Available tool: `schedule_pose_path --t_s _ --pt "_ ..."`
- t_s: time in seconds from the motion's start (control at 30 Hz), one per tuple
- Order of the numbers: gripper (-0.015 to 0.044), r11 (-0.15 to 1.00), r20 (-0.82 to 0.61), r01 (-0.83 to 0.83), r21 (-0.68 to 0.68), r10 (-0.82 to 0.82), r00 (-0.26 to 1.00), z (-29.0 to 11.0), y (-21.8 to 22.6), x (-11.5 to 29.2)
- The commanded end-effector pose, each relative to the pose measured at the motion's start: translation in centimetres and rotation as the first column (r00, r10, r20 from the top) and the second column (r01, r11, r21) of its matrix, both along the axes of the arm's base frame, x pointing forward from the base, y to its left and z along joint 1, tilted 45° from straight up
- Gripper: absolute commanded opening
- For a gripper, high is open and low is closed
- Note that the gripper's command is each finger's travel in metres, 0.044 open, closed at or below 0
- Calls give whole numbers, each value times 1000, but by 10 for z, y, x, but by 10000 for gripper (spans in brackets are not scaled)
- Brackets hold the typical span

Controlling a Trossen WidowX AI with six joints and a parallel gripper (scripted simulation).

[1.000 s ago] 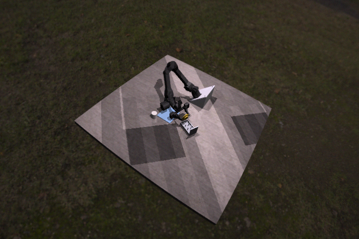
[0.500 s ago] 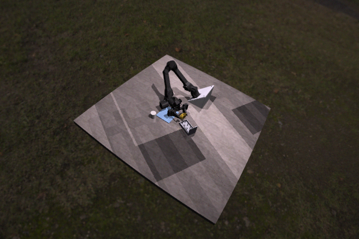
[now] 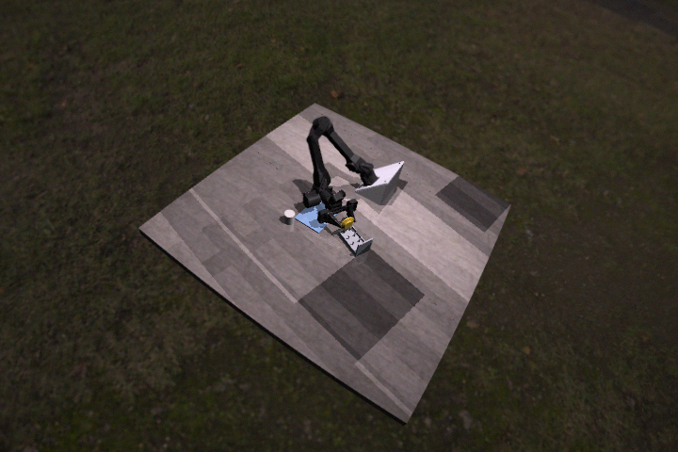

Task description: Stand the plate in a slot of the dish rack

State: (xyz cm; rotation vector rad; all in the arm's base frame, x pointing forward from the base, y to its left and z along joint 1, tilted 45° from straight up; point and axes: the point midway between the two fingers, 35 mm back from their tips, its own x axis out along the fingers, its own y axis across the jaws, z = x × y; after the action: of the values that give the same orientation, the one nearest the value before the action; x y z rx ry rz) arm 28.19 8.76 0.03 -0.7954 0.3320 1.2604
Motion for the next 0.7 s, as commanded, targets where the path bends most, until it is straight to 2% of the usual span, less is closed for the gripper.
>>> schedule_pose_path --t_s 0.0,0.57,0.67 --pt "0 1000 -11 -3 1 3 1000 -7 5 -2" --pt "0 1000 6 -8 3 8 1000 -16 16 0" --pt "0 1000 11 -8 3 8 1000 -26 7 2"
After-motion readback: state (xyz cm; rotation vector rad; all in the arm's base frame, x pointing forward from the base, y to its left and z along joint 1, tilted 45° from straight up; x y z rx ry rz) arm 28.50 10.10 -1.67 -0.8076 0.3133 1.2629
